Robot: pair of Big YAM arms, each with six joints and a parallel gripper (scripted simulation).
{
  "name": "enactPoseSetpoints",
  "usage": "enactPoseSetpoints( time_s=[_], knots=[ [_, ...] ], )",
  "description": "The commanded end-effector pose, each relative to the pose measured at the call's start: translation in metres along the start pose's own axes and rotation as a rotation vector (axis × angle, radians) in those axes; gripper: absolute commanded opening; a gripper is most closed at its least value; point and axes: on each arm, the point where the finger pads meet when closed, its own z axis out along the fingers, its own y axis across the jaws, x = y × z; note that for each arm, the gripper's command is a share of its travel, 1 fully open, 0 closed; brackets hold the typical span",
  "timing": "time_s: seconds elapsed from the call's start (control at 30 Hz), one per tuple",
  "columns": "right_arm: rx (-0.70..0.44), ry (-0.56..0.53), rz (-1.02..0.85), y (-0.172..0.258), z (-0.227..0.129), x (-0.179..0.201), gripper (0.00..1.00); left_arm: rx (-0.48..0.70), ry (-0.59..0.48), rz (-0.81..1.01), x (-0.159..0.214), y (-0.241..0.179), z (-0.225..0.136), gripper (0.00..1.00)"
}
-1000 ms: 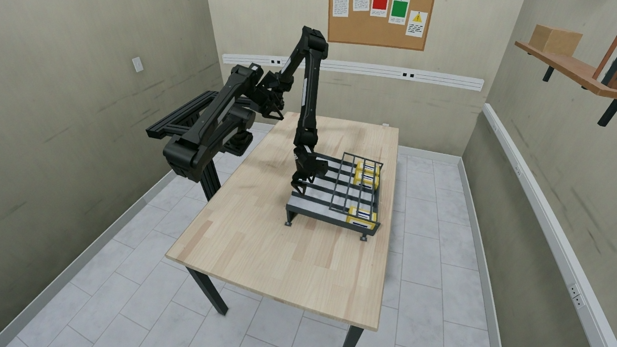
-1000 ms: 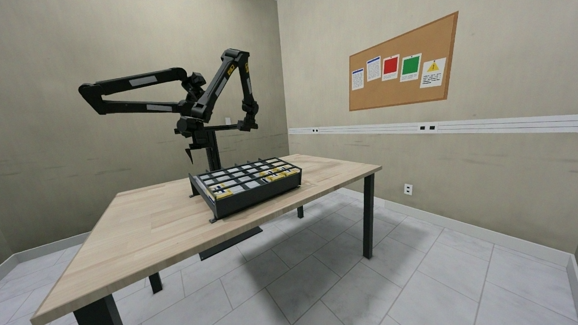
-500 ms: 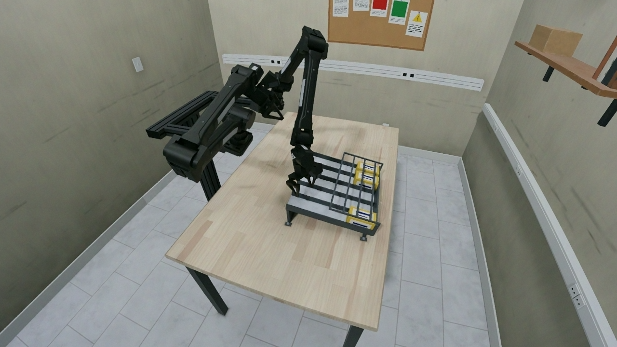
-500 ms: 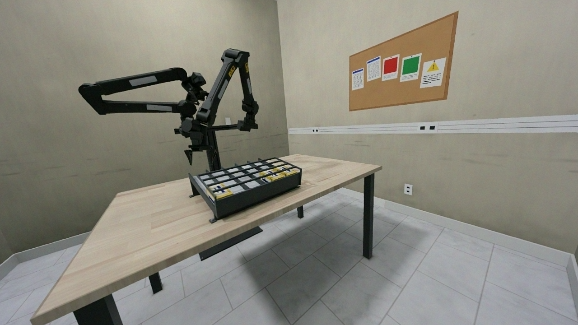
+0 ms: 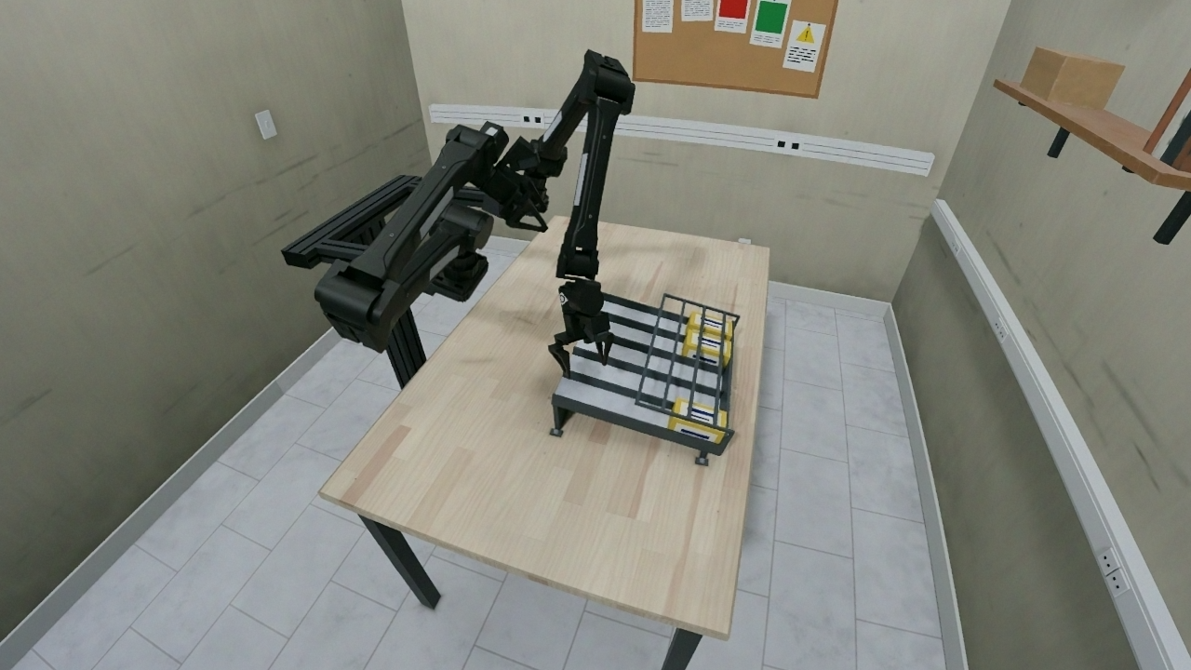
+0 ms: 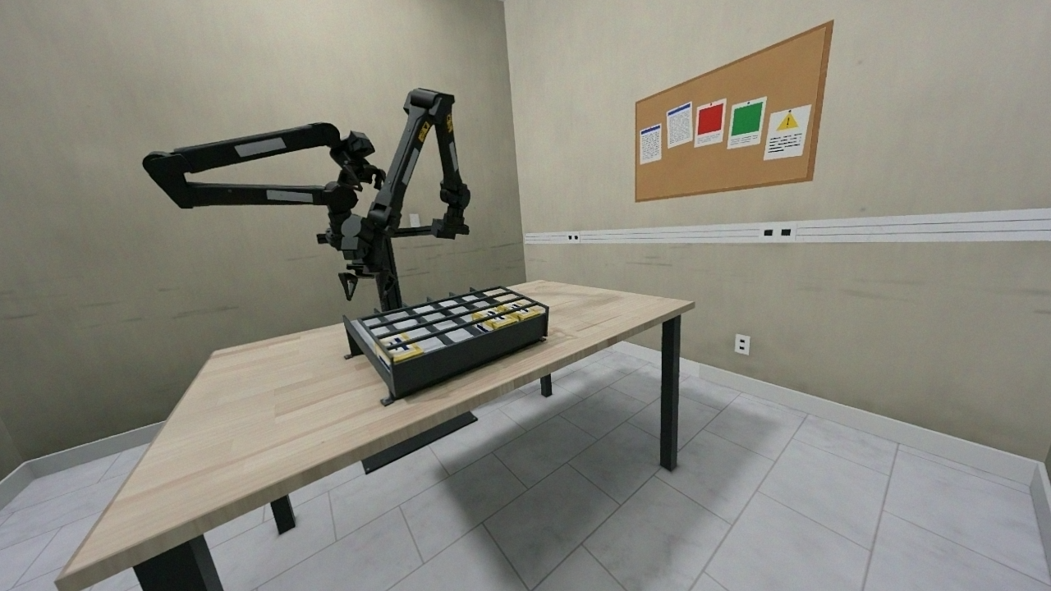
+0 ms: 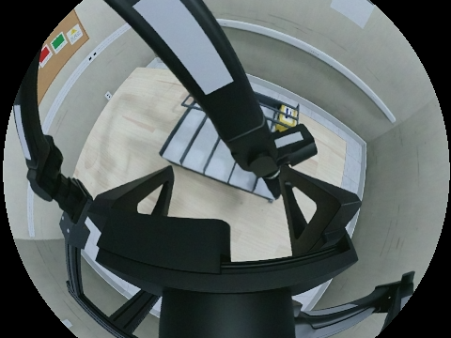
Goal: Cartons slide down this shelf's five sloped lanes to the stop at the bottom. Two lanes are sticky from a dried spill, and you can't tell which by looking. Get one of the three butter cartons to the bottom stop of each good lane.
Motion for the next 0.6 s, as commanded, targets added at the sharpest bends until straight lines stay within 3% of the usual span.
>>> enactPoseSetpoints(
  time_s=[0.0, 0.57],
  knots=[
    [-0.019, -0.014, 0.053, -0.003, -0.014, -0.024, 1.0, 0.029, -0.132, 0.169, -0.021, 0.008, -0.009, 1.0],
    [-0.019, -0.014, 0.053, -0.003, -0.014, -0.024, 1.0, 0.042, -0.2, 0.221, -0.023, 0.006, -0.01, 1.0]
  ],
)
